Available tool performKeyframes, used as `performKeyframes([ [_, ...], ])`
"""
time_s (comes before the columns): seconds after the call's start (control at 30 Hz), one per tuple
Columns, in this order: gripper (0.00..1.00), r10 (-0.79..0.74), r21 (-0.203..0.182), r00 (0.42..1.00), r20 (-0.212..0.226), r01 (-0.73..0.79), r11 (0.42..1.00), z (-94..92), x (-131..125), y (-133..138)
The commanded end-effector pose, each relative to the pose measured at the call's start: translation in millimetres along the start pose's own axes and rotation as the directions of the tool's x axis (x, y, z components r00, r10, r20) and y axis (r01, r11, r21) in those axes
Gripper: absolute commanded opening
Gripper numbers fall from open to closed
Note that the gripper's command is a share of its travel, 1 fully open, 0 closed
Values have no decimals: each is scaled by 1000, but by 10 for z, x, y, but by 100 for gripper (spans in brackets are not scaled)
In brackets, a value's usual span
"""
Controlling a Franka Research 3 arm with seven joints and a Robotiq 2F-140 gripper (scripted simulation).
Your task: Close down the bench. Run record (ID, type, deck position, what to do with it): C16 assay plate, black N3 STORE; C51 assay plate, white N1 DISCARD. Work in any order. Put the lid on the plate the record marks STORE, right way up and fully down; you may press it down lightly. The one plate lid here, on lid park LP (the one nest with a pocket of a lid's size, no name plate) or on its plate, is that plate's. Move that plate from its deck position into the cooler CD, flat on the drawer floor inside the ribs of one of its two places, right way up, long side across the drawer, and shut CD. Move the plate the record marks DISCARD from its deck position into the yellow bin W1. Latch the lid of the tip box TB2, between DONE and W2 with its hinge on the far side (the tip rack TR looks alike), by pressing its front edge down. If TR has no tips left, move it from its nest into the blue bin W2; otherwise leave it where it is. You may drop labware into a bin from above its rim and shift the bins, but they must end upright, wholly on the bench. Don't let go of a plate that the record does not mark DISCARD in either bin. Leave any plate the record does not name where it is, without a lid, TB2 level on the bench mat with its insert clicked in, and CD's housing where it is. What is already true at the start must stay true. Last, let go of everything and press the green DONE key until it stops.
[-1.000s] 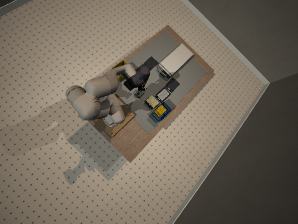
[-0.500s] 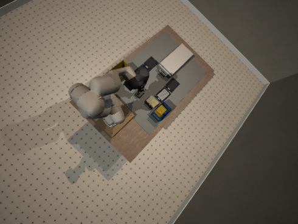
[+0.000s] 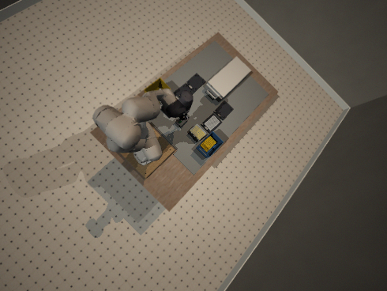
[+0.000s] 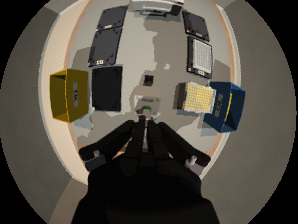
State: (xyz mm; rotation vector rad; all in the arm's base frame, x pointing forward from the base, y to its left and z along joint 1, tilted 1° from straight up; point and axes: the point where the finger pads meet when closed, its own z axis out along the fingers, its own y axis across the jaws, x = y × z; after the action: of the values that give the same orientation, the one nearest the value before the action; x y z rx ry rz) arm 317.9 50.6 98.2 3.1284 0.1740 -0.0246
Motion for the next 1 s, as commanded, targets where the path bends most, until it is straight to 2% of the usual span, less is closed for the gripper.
performKeyframes([
  [0.0, 0, 7, -1, 1000, -11, -7, 1000, 0, 32, 8],
  [0.97, 0, 7, -1, 1000, -11, -7, 1000, 127, 34, 8],
])
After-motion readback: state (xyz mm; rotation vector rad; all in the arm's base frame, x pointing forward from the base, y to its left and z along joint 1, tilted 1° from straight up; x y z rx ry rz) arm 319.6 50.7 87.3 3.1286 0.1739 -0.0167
